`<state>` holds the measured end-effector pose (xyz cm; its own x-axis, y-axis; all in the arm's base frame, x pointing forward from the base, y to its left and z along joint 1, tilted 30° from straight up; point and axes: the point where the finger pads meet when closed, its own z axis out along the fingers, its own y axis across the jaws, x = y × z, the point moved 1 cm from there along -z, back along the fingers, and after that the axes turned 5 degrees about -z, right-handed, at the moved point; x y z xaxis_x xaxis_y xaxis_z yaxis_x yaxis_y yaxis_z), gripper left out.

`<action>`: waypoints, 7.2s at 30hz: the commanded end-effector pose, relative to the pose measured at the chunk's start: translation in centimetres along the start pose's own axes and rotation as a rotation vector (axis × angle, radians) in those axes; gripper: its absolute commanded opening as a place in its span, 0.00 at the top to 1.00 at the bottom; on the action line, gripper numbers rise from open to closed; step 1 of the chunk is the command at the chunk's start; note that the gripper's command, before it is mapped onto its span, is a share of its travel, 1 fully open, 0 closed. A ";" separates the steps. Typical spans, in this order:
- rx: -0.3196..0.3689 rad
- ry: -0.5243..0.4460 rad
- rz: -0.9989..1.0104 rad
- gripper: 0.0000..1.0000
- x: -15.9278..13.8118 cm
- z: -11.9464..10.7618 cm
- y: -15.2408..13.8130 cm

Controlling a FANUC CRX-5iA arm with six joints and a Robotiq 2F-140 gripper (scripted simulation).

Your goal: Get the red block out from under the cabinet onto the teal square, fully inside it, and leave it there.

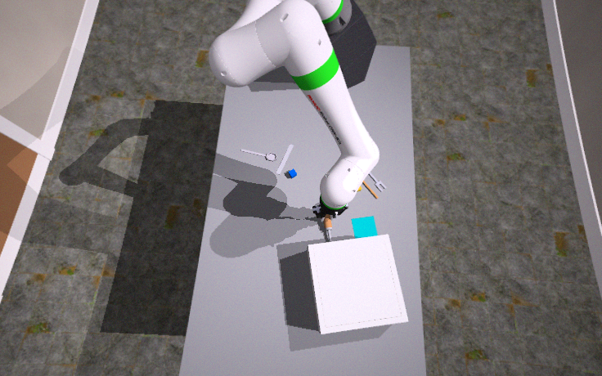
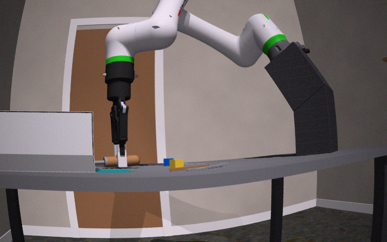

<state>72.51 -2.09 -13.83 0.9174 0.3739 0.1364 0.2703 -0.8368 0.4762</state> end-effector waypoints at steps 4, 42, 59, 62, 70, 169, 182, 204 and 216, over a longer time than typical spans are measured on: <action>0.000 0.000 0.000 1.00 0.2 0.0 0.0; 0.000 0.000 0.000 1.00 0.3 0.0 0.0; 0.000 0.000 0.000 1.00 0.3 0.0 -0.4; 0.000 0.000 0.000 1.00 0.4 0.0 -0.9; 0.000 0.000 0.001 1.00 0.5 0.0 -2.3; 0.000 0.000 0.002 1.00 -0.8 0.0 -7.4; 0.000 0.000 0.001 1.00 -3.3 0.0 -7.7; 0.000 0.000 0.001 1.00 -8.8 0.0 -8.2; 0.000 0.000 0.000 1.00 -12.6 0.0 -8.5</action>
<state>59.23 0.51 -19.50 0.9183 0.3727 0.1335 0.2707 -0.8371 0.4753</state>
